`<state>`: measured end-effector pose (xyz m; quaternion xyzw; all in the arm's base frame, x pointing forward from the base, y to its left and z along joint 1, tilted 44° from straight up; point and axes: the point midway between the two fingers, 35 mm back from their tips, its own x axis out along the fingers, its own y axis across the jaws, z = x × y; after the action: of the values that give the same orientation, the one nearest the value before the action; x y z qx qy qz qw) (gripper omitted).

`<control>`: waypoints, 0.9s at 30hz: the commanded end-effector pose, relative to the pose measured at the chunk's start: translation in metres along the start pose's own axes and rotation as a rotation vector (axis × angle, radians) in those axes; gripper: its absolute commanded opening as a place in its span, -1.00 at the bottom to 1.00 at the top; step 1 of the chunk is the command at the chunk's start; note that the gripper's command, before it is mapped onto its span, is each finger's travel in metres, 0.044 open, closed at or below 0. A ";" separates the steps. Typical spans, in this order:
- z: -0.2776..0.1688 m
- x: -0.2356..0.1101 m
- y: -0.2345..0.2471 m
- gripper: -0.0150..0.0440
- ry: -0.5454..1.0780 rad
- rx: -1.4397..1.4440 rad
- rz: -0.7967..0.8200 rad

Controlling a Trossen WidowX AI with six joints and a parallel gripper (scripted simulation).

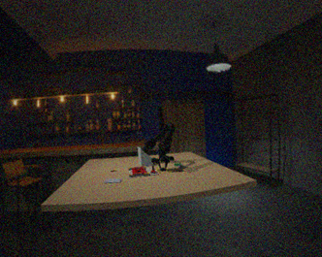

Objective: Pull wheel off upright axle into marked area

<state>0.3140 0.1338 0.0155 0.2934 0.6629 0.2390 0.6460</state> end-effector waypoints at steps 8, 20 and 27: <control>0.001 -0.045 -0.001 0.53 -0.002 0.003 0.000; -0.038 -0.083 -0.024 1.00 -0.003 0.008 -0.011; -0.082 -0.106 -0.039 1.00 0.001 0.007 -0.002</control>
<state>0.2482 0.0450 0.0657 0.2962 0.6641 0.2316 0.6462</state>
